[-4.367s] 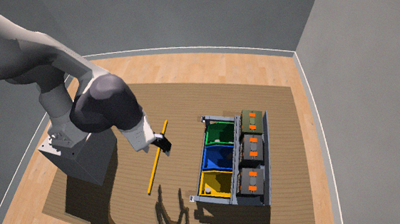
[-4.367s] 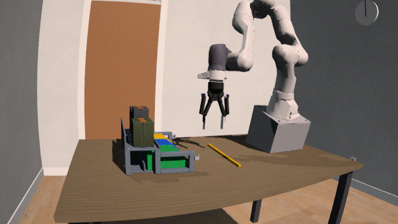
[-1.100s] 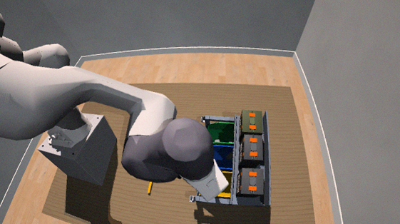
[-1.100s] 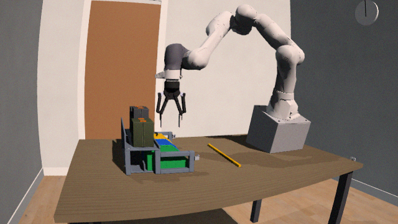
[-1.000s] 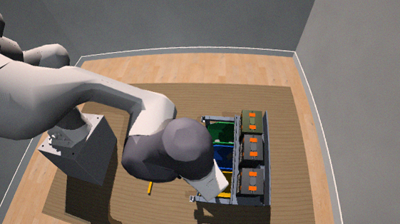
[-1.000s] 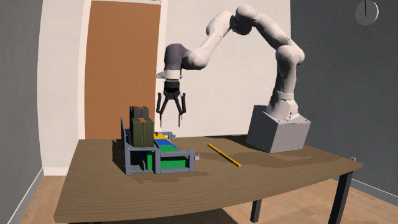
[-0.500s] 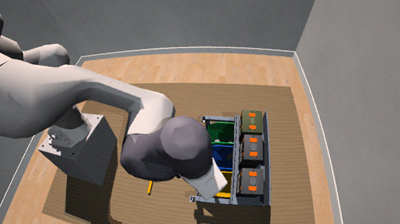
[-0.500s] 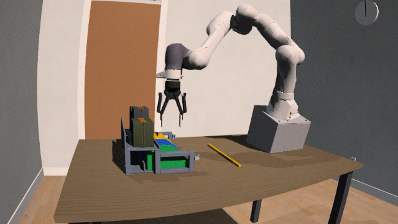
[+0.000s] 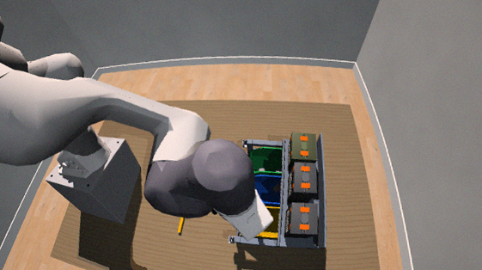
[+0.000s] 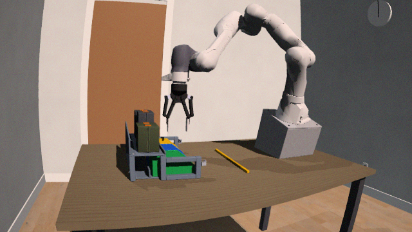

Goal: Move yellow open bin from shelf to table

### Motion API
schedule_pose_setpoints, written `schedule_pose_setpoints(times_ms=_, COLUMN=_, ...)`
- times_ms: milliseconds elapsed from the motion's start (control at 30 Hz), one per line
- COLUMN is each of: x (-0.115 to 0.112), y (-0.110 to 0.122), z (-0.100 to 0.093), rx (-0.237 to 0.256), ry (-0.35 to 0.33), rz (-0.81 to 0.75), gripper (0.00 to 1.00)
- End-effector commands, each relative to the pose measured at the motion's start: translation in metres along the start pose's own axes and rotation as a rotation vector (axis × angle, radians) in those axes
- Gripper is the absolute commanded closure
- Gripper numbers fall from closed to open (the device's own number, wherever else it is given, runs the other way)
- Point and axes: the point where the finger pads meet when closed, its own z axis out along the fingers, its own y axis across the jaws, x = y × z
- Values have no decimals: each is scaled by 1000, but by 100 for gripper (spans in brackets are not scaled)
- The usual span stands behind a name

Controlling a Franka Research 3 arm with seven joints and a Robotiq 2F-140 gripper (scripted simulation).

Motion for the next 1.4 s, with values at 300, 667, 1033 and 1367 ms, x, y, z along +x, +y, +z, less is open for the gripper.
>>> schedule_pose_setpoints(times_ms=300, x=0, y=0, z=0, rx=1, ry=0, rz=0, gripper=43)
schedule_pose_setpoints(times_ms=667, x=0, y=0, z=0, rx=1, ry=0, rz=0, gripper=43)
schedule_pose_setpoints(times_ms=1033, x=-1, y=0, z=30, rx=4, ry=0, rz=2, gripper=43)
schedule_pose_setpoints(times_ms=1367, x=-1, y=1, z=67, rx=2, ry=-1, rz=1, gripper=43)
